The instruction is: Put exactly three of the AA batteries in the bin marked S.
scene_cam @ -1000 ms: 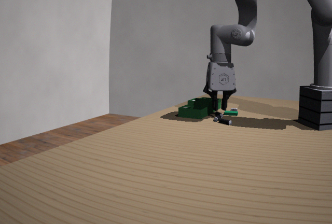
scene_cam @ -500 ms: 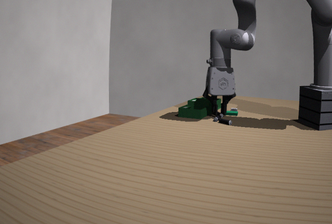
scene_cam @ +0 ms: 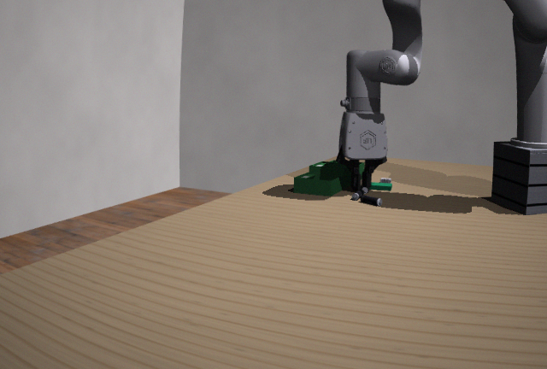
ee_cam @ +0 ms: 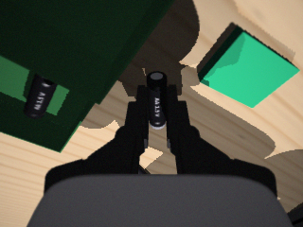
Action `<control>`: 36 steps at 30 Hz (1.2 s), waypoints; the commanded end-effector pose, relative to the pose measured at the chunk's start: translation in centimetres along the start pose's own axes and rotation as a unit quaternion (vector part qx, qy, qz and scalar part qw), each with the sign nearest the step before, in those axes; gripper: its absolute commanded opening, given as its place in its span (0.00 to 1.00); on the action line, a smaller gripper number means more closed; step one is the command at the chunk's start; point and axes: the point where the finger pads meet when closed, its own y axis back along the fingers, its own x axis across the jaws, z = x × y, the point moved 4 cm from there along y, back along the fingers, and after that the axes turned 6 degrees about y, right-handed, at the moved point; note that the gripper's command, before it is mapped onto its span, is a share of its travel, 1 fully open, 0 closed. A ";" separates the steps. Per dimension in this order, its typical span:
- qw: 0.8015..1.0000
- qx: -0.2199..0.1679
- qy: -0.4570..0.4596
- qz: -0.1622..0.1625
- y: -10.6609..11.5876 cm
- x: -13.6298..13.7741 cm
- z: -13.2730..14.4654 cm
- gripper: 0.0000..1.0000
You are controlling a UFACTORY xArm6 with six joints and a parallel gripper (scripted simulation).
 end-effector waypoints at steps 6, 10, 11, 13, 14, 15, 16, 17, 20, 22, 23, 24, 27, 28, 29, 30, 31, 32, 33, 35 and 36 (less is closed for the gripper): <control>1.000 0.001 0.000 -0.001 0.1 -0.1 -0.1 0.00; 1.000 0.001 0.000 -0.001 0.1 -0.1 -0.1 0.00; 1.000 0.001 0.000 -0.001 0.1 -0.1 -0.1 0.00; 1.000 0.001 0.000 -0.001 0.1 -0.1 -0.1 0.00; 1.000 0.001 0.000 -0.001 0.1 -0.1 -0.1 0.00; 1.000 0.001 0.000 -0.001 0.1 -0.1 -0.1 0.00; 1.000 0.001 0.000 -0.001 0.1 -0.1 -0.1 0.00; 1.000 0.001 0.000 -0.001 0.1 -0.1 -0.1 0.00; 1.000 0.001 0.000 -0.001 0.1 -0.1 -0.1 0.00; 1.000 0.001 0.000 -0.001 0.1 -0.1 -0.1 0.00; 1.000 0.001 0.000 -0.001 0.1 -0.1 -0.1 0.00; 1.000 0.001 0.000 -0.001 0.1 -0.1 -0.1 0.00; 1.000 0.001 0.000 -0.001 0.1 -0.1 -0.1 0.00; 1.000 0.001 0.000 -0.001 0.1 -0.1 -0.1 0.00; 1.000 0.001 0.000 -0.001 0.1 -0.1 -0.1 0.00; 1.000 0.001 0.000 -0.001 0.1 -0.1 -0.1 0.00; 1.000 0.001 0.000 -0.001 0.4 -0.1 -0.1 0.00; 1.000 0.001 0.000 -0.001 0.7 -0.1 -0.1 0.00; 1.000 0.001 0.000 -0.001 1.1 -0.1 -0.1 0.00; 1.000 0.001 0.000 -0.001 1.7 -0.1 -0.1 0.00; 1.000 0.001 0.000 -0.001 2.1 -0.1 -0.1 0.00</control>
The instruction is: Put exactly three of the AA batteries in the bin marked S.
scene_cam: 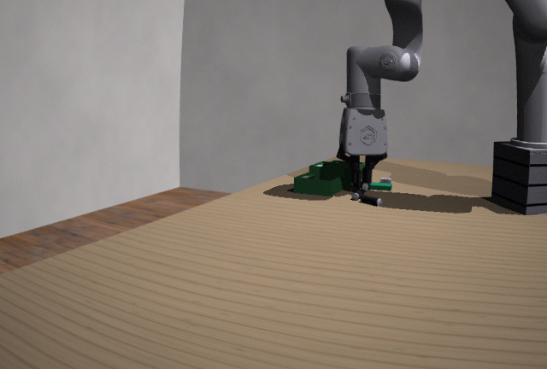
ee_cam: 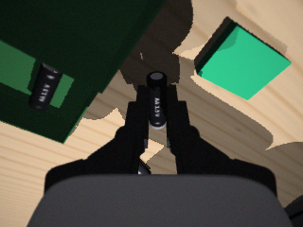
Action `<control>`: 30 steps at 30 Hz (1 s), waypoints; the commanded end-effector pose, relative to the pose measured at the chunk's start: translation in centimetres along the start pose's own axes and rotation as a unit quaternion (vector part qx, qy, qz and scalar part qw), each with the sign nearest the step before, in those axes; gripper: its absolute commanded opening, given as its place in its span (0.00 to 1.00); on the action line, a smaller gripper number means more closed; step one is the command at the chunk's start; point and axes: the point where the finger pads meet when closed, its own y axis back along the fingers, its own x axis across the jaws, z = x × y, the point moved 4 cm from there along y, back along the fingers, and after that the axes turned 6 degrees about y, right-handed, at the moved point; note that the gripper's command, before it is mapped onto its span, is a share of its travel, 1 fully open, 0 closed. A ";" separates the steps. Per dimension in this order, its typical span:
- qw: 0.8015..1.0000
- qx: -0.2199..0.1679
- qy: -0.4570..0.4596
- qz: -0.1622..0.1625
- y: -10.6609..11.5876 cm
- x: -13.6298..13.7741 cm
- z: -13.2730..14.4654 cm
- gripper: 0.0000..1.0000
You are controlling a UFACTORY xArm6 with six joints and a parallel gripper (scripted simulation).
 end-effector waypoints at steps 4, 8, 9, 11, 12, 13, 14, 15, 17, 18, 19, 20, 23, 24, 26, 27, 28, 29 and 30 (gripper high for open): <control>1.000 0.002 0.000 -0.001 2.5 -0.1 -0.1 0.00; 1.000 0.002 0.000 -0.001 3.5 -0.1 -0.1 0.00; 1.000 0.002 0.000 -0.001 3.5 -0.1 -0.1 0.00; 1.000 0.002 0.000 -0.001 4.2 -0.1 -0.1 0.00; 1.000 0.002 0.000 -0.001 4.5 -0.1 -0.1 0.00; 1.000 0.002 0.000 -0.001 4.9 -0.1 -0.1 0.00; 1.000 0.002 0.000 -0.001 5.2 -0.1 -0.1 0.00; 1.000 0.002 0.000 -0.001 5.2 -0.1 -0.1 0.00; 1.000 0.002 0.000 -0.001 5.2 -0.1 -0.1 0.00; 1.000 0.002 0.000 -0.001 5.2 -0.1 -0.1 0.00; 1.000 0.002 0.000 -0.001 5.2 -0.1 -0.1 0.00; 1.000 0.002 0.000 -0.002 5.2 -0.1 -0.1 0.00; 1.000 0.002 0.000 -0.001 5.2 -0.1 -0.1 0.00; 1.000 0.002 0.000 -0.001 5.2 -0.1 -0.1 0.00; 1.000 0.002 0.000 -0.001 5.2 -0.1 -0.1 0.00; 1.000 0.002 0.000 -0.001 5.2 -0.1 -0.1 0.00; 1.000 0.002 0.000 -0.001 5.2 -0.1 -0.1 0.00; 1.000 0.002 0.000 -0.001 5.2 -0.1 -0.1 0.00; 1.000 0.002 0.000 -0.001 5.6 -0.1 -0.1 0.00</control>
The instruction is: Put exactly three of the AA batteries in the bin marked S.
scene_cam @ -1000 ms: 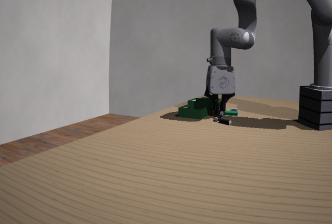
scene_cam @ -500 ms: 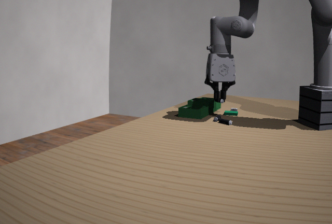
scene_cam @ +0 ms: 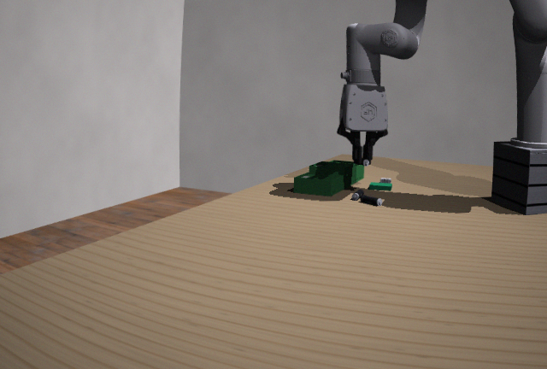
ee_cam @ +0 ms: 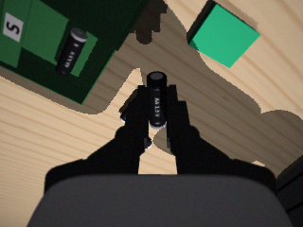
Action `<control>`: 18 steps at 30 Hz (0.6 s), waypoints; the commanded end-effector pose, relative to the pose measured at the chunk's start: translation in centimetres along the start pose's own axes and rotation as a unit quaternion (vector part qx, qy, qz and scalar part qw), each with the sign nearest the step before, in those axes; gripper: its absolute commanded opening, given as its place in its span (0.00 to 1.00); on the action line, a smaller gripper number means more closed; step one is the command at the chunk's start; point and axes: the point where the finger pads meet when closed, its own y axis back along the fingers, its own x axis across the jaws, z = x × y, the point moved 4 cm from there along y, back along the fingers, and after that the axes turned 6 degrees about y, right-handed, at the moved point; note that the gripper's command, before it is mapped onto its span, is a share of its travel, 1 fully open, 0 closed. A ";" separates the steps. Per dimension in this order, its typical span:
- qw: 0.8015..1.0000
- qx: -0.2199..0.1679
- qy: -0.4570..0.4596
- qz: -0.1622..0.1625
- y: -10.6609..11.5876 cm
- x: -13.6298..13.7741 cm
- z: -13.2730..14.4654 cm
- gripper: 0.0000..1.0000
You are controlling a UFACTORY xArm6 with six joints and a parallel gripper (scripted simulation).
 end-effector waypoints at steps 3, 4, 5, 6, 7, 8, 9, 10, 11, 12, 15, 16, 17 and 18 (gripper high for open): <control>1.000 0.001 0.000 -0.002 0.8 -0.1 -0.1 0.00; 1.000 0.001 0.000 -0.002 0.8 -0.1 -0.1 0.00; 1.000 0.001 0.000 -0.002 0.8 -0.5 -0.3 0.00; 1.000 0.001 -0.025 -0.002 0.8 -1.1 -0.5 0.00; 0.999 0.001 -0.050 -0.002 0.8 -1.6 -0.7 0.00; 0.997 0.001 -0.075 -0.002 0.8 -2.2 -0.9 0.00; 0.996 0.001 -0.092 -0.002 0.8 -2.8 -1.1 0.00; 0.994 0.001 -0.105 -0.002 0.8 -3.3 -1.3 0.00; 0.993 0.001 -0.120 -0.003 0.8 -3.9 -1.6 0.00; 0.993 0.001 -0.120 -0.003 0.8 -3.9 -1.6 0.00; 0.985 0.000 -0.175 -0.005 0.8 -5.0 -2.0 0.00; 0.982 0.000 -0.187 -0.006 0.8 -5.5 -2.2 0.00; 0.979 -0.001 -0.201 -0.007 0.8 -6.1 -2.4 0.00; 0.976 -0.001 -0.217 -0.007 0.8 -6.6 -2.7 0.00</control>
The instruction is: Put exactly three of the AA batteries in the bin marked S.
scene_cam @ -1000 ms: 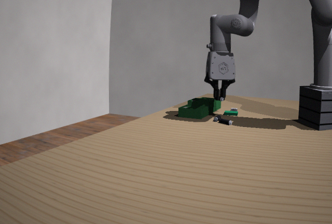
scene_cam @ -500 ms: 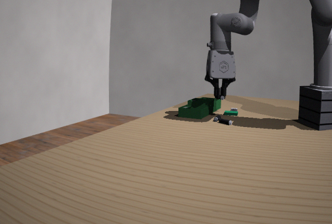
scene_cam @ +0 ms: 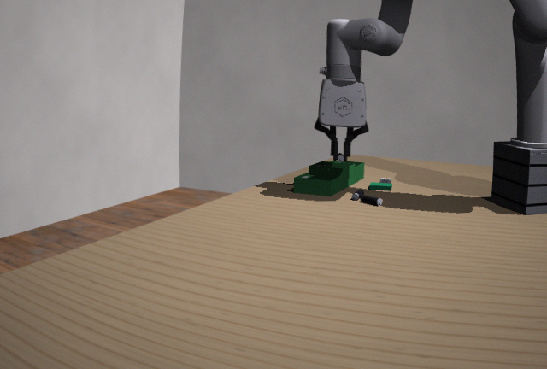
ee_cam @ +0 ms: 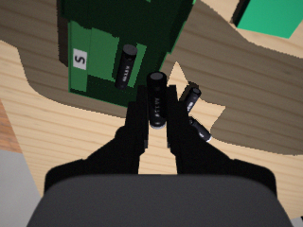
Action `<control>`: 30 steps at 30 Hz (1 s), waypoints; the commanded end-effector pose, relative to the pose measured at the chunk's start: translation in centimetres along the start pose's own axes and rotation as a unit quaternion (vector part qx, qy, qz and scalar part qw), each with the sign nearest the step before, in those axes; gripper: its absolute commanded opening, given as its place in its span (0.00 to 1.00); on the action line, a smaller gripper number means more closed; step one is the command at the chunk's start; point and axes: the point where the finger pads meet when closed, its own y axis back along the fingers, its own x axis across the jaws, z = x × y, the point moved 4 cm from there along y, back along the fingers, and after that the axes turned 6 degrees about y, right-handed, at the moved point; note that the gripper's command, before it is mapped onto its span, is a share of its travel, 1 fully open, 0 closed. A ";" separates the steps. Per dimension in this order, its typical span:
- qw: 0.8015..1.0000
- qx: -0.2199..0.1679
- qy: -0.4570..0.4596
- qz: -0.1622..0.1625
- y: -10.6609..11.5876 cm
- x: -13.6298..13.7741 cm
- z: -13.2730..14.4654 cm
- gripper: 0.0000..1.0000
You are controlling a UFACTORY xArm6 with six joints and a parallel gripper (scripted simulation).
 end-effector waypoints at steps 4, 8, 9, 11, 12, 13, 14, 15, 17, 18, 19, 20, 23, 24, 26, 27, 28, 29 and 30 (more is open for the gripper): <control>0.992 0.006 -0.123 0.002 0.0 -4.2 -0.3 0.00; 0.984 0.011 -0.180 0.008 0.0 -4.5 -0.3 0.00; 0.983 0.012 -0.182 0.008 0.0 -4.5 -0.4 0.00; 0.983 0.012 -0.182 0.008 0.0 -4.5 -0.4 0.00; 0.983 0.012 -0.182 0.008 0.0 -4.5 -0.4 0.00; 0.983 0.012 -0.182 0.008 0.0 -4.4 -0.3 0.00; 0.983 0.012 -0.182 0.008 0.0 -4.4 -0.3 0.00; 0.983 0.012 -0.182 0.008 0.0 -4.3 -0.3 0.00; 0.983 0.012 -0.182 0.008 0.0 -4.2 -0.3 0.00; 0.983 0.012 -0.182 0.008 0.0 -4.2 -0.3 0.00; 0.983 0.012 -0.182 0.008 0.0 -4.1 -0.3 0.00; 0.983 0.012 -0.182 0.008 0.0 -4.1 -0.3 0.00; 0.983 0.012 -0.182 0.008 0.0 -4.0 -0.3 0.00; 0.983 0.012 -0.182 0.008 0.0 -4.0 -0.3 0.00; 0.983 0.012 -0.182 0.008 0.0 -3.9 -0.3 0.00; 0.983 0.012 -0.182 0.008 0.0 -3.9 -0.3 0.00; 0.983 0.012 -0.182 0.008 0.0 -3.9 -0.3 0.00; 0.983 0.012 -0.182 0.008 0.0 -3.9 -0.3 0.00; 0.983 0.012 -0.182 0.008 0.0 -3.9 -0.3 0.00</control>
